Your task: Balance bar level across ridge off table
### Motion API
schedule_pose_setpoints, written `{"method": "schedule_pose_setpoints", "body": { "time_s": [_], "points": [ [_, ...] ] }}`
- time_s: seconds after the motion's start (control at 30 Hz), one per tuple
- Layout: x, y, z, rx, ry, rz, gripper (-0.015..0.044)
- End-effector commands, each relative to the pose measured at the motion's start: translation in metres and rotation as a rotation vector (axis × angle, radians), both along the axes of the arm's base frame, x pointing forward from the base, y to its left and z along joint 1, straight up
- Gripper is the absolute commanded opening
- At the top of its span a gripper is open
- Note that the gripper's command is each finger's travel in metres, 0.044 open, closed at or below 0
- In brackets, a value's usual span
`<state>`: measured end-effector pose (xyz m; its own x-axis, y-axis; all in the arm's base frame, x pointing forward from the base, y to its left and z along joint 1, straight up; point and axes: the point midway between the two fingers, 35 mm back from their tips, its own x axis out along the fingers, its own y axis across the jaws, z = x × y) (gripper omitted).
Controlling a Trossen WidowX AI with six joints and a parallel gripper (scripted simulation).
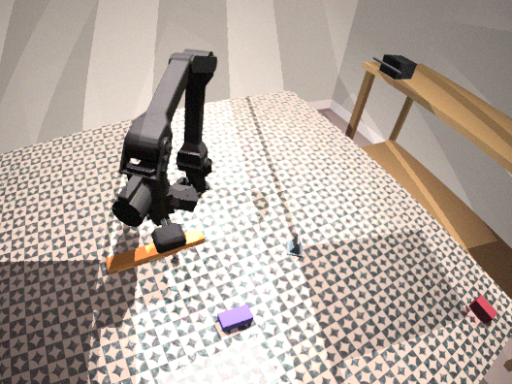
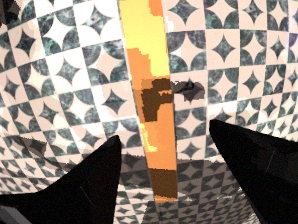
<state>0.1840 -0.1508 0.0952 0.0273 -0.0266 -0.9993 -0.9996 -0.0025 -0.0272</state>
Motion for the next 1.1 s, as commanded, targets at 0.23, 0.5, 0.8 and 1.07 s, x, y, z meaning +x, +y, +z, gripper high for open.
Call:
{"method": "schedule_pose_setpoints", "body": {
  "time_s": [0.23, 0.5, 0.8, 1.07],
  "points": [
    [-0.002, 0.002, -0.026, 0.013, 0.011, -0.004, 0.0315],
    [-0.001, 0.001, -0.038, 0.013, 0.011, -0.004, 0.0315],
    [-0.001, 0.002, -0.050, 0.013, 0.011, -0.004, 0.0315],
    [-0.001, 0.002, -0.050, 0.013, 0.011, -0.004, 0.0315]
  ]
}}
